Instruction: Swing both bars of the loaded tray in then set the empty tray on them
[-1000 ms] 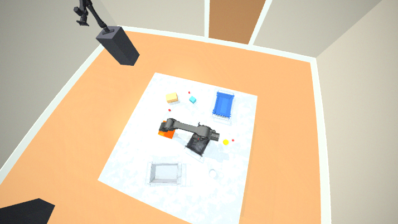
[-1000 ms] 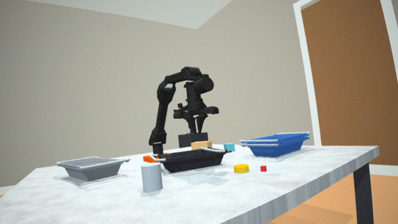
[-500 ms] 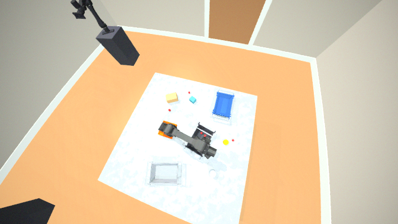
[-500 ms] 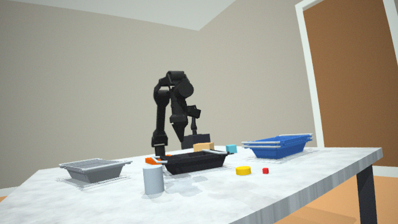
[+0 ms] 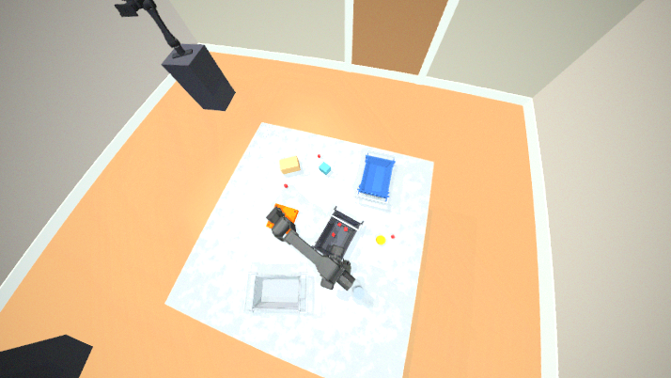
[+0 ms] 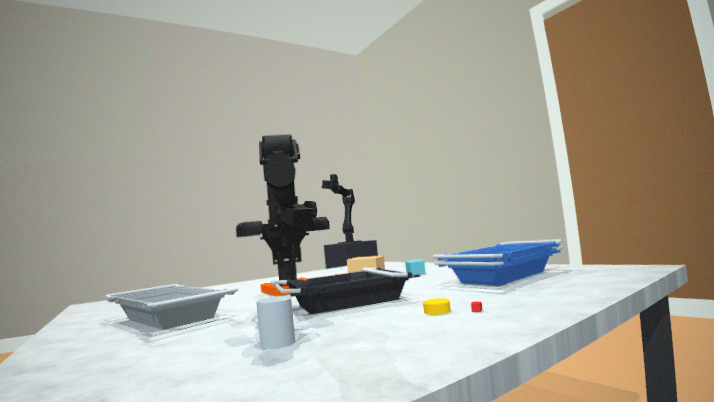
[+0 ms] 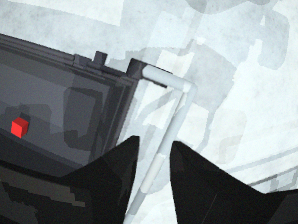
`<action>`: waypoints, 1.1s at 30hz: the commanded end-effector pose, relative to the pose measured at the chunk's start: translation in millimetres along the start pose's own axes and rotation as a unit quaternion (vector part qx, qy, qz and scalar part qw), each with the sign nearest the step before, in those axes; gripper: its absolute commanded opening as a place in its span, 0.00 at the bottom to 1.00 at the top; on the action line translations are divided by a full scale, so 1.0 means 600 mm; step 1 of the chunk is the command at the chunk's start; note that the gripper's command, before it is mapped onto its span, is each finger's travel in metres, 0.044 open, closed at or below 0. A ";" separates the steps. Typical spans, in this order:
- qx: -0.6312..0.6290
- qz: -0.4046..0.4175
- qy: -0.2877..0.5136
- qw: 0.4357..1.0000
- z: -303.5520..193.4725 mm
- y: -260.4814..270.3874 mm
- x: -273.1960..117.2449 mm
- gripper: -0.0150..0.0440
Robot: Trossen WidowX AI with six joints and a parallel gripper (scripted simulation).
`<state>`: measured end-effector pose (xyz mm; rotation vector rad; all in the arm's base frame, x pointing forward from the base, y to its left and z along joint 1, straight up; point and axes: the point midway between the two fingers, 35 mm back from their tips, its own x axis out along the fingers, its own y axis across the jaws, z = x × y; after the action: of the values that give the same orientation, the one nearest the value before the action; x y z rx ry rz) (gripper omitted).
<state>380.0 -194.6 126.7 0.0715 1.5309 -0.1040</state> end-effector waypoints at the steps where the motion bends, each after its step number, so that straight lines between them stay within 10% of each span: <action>1: 0.109 0.001 0.000 0.994 -0.006 -0.029 0.009 0.40; 33: 0.109 0.001 0.000 0.994 -0.006 -0.028 0.107 0.40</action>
<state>376.5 -213.1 64.4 0.2413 1.5168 -0.2684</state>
